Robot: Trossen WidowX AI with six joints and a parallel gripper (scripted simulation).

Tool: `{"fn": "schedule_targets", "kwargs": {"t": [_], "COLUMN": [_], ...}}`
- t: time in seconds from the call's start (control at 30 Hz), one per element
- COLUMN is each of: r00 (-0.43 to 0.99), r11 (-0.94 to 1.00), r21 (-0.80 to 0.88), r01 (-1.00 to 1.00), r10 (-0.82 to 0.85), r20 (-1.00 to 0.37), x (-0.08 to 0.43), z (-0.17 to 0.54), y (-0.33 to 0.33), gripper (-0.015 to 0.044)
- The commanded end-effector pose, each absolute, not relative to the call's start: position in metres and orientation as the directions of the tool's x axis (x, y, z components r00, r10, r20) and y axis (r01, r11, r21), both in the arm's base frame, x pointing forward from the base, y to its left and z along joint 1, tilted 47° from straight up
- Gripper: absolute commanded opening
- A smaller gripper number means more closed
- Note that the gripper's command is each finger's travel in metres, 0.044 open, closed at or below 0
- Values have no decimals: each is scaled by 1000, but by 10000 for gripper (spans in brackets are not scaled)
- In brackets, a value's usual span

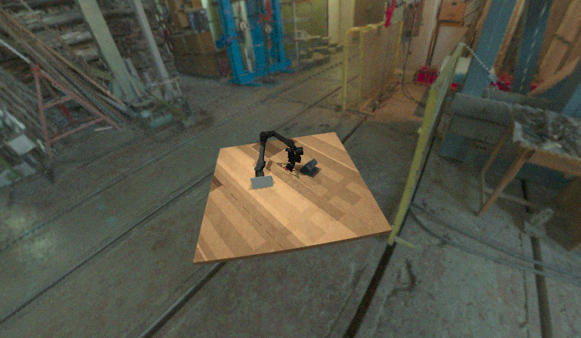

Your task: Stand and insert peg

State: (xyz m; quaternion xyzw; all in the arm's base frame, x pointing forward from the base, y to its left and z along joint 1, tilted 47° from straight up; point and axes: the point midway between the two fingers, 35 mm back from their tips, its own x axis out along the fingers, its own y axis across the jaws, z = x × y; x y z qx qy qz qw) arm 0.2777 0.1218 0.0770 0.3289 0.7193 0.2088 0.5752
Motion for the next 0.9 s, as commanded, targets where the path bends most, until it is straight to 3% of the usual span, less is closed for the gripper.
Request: {"fn": "schedule_targets", "kwargs": {"t": [0.0,0.2,0.63,0.87], "r00": [-127,-127,-127,-127], "r11": [693,691,691,691], "r21": [680,682,682,682], "r01": [239,239,239,239], "r10": [717,718,718,718], "r20": [-685,-684,-684,-684], "x": [274,272,272,272], "z": [72,67,67,67], "y": [128,133,133,133], "gripper": [440,440,110,110]}}
